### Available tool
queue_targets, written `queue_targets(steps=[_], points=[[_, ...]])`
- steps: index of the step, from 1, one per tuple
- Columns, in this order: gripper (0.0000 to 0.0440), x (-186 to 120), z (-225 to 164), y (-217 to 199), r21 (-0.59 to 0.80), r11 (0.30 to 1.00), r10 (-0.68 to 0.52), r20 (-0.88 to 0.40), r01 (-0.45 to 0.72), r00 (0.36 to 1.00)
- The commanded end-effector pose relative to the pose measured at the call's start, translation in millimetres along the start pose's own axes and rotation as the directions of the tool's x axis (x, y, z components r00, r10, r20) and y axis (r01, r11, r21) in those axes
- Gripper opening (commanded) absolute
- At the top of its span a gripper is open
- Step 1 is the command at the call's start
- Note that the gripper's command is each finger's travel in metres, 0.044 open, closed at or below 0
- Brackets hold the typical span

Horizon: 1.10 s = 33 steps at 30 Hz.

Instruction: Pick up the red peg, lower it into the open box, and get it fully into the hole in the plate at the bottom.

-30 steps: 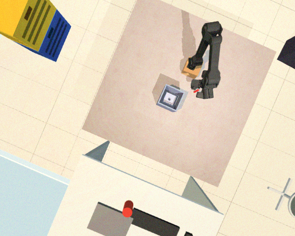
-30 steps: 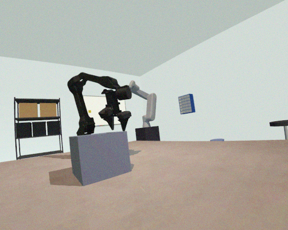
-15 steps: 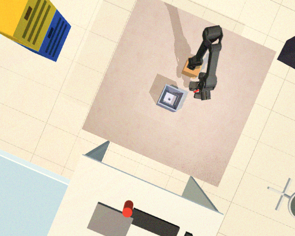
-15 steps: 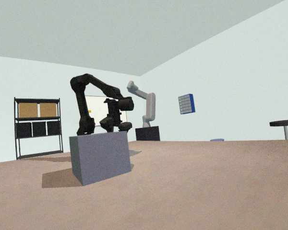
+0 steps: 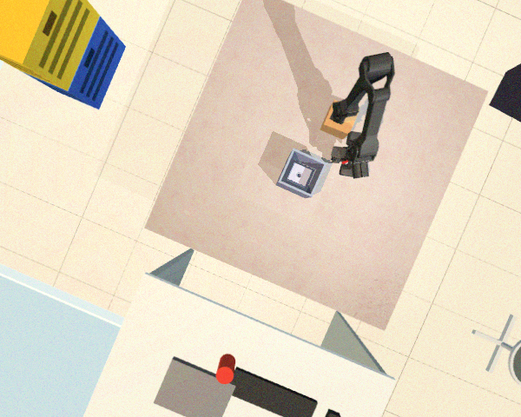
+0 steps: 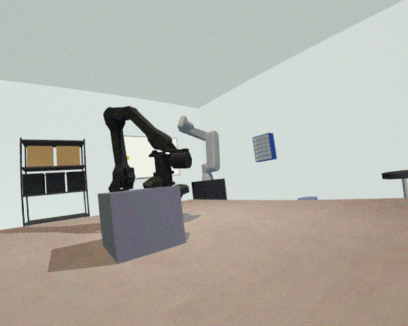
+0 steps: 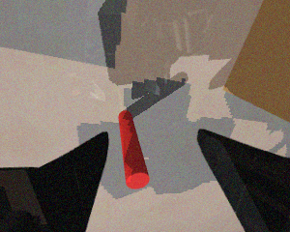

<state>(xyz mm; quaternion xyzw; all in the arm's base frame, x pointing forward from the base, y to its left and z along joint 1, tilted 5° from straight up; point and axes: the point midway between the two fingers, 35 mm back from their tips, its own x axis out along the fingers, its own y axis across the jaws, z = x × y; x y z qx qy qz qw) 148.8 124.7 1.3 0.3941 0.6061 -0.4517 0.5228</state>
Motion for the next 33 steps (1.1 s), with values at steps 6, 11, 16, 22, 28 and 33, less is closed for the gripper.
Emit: queue_targets(steps=[6, 11, 16, 22, 28, 33], points=[[0.0167, 18, -2, 9, -0.026, 1.000, 0.012, 0.004, -0.012, 1.000], [0.0054, 23, -6, 13, -0.056, 0.998, 0.021, -0.006, -0.022, 1.000], [0.0000, 22, -10, 16, -0.067, 0.997, 0.036, -0.023, -0.037, 0.999], [0.0000, 10, -15, 23, -0.046, 0.996, 0.074, -0.051, -0.077, 0.996], [0.0000, -5, -20, 28, -0.024, 0.993, 0.113, -0.079, -0.115, 0.990], [0.0000, -19, -23, 34, -0.009, 0.988, 0.154, -0.101, -0.156, 0.983]])
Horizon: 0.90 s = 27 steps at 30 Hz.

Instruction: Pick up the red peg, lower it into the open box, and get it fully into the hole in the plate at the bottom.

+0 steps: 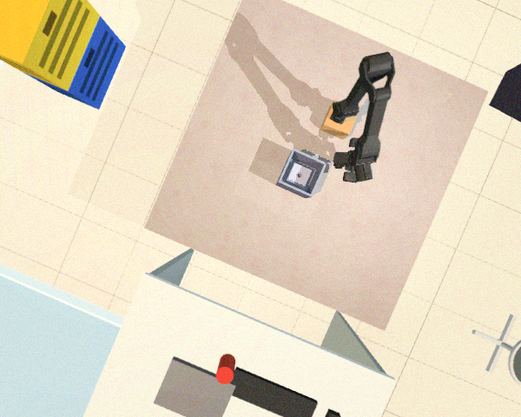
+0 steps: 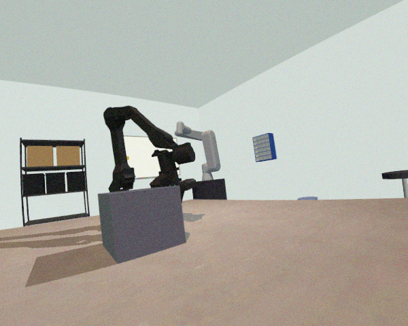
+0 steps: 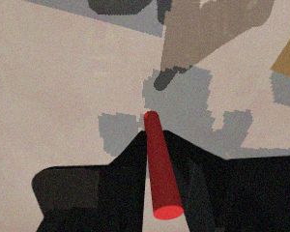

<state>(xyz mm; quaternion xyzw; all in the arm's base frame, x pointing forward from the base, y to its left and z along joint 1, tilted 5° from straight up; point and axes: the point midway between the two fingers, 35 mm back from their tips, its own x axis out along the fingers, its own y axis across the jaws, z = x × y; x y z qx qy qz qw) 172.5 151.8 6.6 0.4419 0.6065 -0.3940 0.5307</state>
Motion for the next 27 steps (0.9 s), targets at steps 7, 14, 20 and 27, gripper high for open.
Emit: queue_targets(steps=[7, 14, 20, 27], points=[[0.0000, -33, -8, 18, 0.014, 0.995, 0.101, -0.048, -0.100, 0.994], [0.0000, -63, -10, 33, 0.002, 0.984, 0.179, -0.064, -0.179, 0.982], [0.0000, -92, -5, 45, -0.018, 0.969, 0.244, -0.055, -0.246, 0.968], [0.0000, -126, 11, 55, -0.040, 0.951, 0.307, -0.023, -0.307, 0.952]])
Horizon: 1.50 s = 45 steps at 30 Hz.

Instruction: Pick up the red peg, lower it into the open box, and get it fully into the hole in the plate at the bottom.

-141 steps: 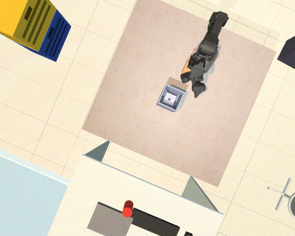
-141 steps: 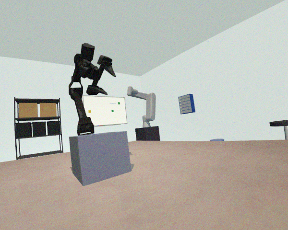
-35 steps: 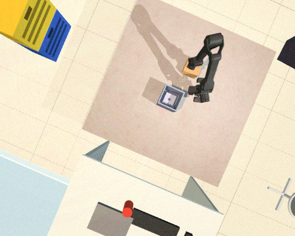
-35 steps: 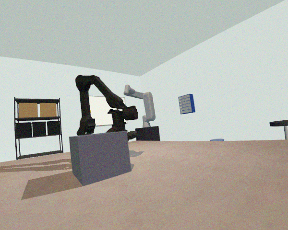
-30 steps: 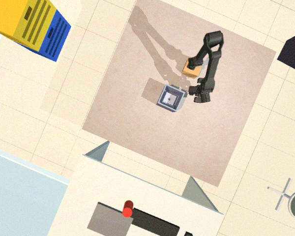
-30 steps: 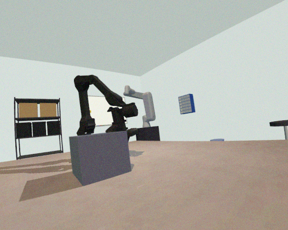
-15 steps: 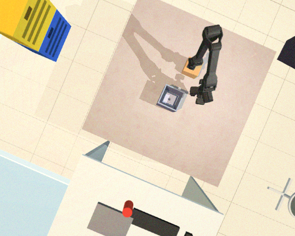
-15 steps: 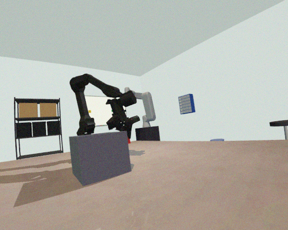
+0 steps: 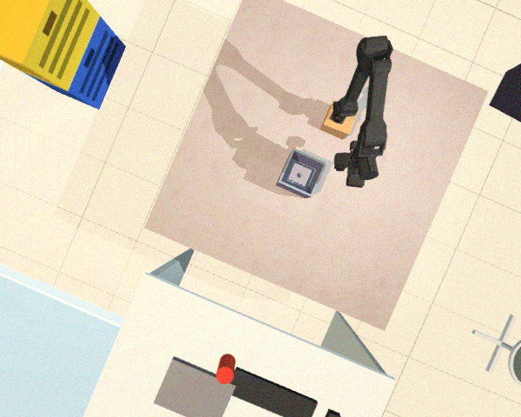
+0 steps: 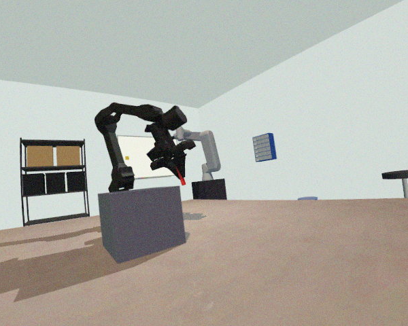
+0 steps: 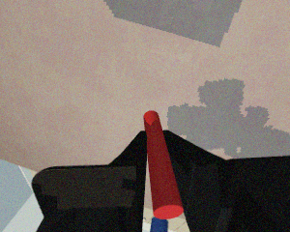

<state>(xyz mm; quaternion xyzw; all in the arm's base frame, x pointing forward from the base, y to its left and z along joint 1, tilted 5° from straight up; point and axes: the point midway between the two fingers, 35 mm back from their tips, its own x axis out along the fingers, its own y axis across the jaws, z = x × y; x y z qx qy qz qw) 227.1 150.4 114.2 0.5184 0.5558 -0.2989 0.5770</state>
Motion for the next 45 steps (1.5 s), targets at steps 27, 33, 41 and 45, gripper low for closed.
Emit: queue_targets(steps=[27, 33, 41, 45], points=[[0.0000, -59, 101, 23, 0.025, 1.000, 0.010, 0.204, -0.016, 0.979], [0.0000, -58, 118, 22, 0.039, 0.999, -0.021, 0.215, 0.013, 0.976], [0.0000, -55, 139, 22, 0.054, 0.997, -0.059, 0.218, 0.049, 0.974], [0.0000, -52, 148, 22, 0.058, 0.996, -0.076, 0.215, 0.065, 0.974]])
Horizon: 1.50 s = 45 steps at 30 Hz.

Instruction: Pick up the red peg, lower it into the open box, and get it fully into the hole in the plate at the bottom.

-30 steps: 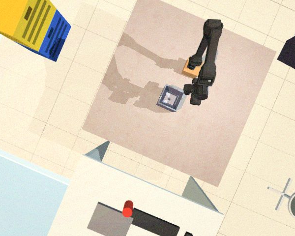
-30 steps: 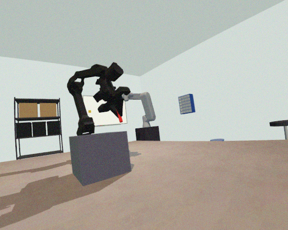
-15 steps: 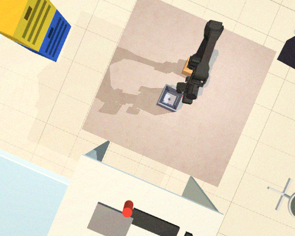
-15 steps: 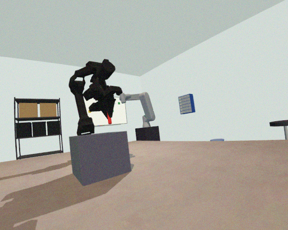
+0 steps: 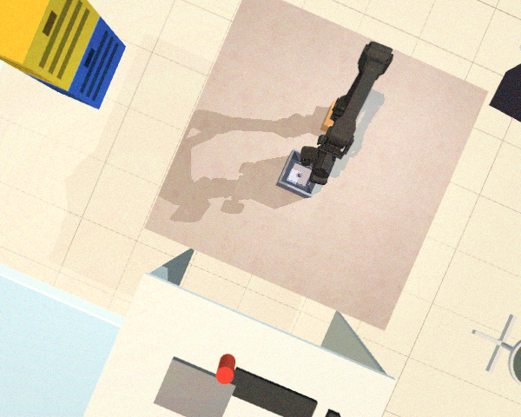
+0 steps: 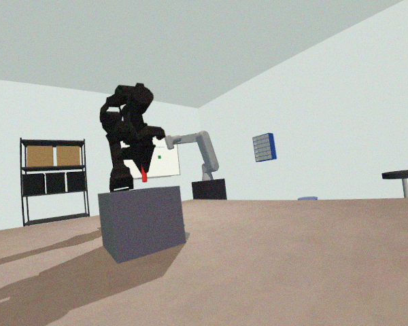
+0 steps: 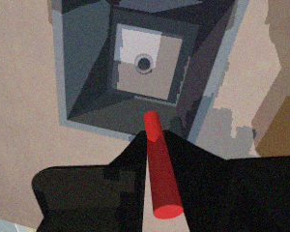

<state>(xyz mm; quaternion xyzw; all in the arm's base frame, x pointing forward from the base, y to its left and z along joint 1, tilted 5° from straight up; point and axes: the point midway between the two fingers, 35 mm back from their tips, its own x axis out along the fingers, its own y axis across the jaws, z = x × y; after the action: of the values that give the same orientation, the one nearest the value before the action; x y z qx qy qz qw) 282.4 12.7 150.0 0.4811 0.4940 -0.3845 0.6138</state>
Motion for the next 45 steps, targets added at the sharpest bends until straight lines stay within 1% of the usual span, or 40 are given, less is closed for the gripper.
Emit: queue_targets(steps=[1, 15, 28, 43, 45], points=[[0.0000, 5, 8, 1, -0.002, 1.000, -0.021, -0.006, 0.021, 1.000], [0.0000, 35, 31, 1, -0.008, 0.997, -0.073, -0.019, 0.073, 0.997], [0.0000, 68, 39, 5, -0.024, 0.997, -0.080, -0.051, 0.078, 0.995], [0.0000, 104, 44, 6, -0.075, 0.993, -0.101, -0.061, 0.096, 0.993], [0.0008, 106, 45, 6, -0.081, 0.991, -0.109, -0.057, 0.104, 0.992]])
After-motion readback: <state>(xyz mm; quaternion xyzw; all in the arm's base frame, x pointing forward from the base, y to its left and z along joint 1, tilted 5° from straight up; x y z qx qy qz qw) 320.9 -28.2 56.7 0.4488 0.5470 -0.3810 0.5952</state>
